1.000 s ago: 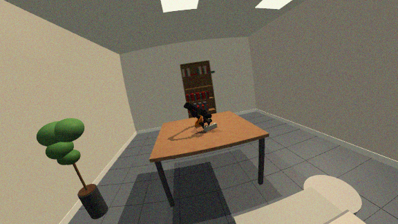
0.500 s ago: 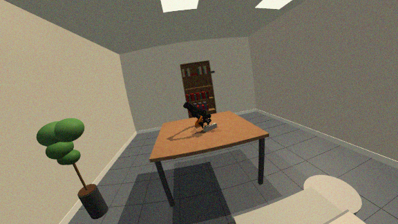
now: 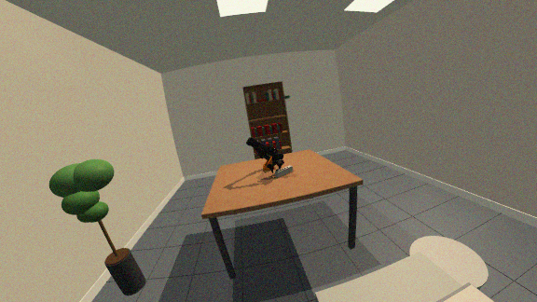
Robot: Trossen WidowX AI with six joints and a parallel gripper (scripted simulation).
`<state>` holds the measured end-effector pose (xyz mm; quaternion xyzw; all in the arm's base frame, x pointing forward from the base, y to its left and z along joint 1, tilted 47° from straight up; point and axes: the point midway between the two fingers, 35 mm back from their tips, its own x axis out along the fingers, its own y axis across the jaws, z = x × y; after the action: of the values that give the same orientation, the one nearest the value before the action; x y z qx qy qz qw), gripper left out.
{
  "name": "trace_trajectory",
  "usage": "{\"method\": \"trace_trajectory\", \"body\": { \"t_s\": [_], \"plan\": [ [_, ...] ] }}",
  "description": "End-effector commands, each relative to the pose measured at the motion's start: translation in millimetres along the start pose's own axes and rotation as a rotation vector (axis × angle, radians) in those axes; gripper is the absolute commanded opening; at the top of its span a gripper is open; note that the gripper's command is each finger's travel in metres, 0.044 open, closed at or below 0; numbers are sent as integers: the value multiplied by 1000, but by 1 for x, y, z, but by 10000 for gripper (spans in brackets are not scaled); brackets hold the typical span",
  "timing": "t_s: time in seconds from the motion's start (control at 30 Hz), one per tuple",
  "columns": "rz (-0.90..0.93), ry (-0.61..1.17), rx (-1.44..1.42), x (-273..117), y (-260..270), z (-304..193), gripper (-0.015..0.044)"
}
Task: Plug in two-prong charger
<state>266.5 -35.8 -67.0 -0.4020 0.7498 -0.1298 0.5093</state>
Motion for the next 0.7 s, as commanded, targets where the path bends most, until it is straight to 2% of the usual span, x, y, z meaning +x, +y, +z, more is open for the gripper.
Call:
{"method": "trace_trajectory", "body": {
  "t_s": [0.0, 0.67],
  "plan": [
    [0, -2, -2, 0, 0, -6, 440],
    [0, -1, -3, 3, 0, -28, 440]
  ]
}}
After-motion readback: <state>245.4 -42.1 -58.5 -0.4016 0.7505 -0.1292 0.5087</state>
